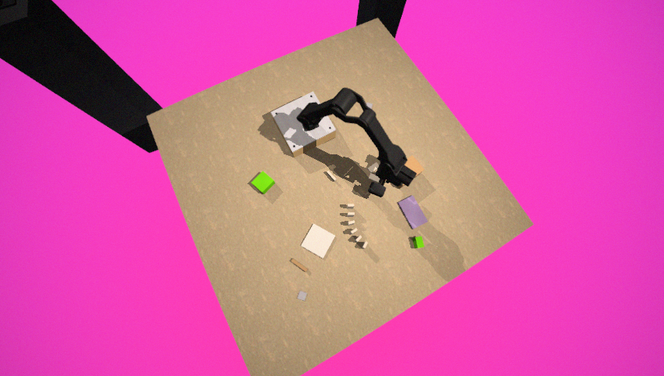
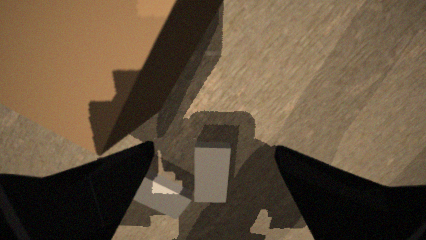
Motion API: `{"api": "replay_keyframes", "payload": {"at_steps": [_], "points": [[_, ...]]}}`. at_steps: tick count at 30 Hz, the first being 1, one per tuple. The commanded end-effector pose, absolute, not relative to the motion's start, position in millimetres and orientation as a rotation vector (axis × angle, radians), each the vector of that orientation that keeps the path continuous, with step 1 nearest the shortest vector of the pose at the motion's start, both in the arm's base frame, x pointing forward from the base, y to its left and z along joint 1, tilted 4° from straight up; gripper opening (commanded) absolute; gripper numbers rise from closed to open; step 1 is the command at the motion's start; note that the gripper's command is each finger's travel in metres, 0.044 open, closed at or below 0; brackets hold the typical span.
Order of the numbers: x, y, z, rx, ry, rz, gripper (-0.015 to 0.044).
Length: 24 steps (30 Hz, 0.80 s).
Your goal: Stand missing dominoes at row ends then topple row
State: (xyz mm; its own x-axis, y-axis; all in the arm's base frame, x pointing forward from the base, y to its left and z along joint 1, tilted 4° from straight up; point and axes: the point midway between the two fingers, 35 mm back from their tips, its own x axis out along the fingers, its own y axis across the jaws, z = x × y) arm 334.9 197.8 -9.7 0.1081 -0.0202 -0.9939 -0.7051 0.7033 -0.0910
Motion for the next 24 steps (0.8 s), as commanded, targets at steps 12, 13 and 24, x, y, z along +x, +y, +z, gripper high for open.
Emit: {"api": "replay_keyframes", "payload": {"at_steps": [12, 13, 24], "points": [[331.8, 196.4, -16.6, -0.655, 1.405, 0.563, 0.0230], [331.8, 196.4, -16.6, -0.655, 1.405, 0.563, 0.0204], [331.8, 196.4, -16.6, -0.655, 1.405, 0.563, 0.0107]]}}
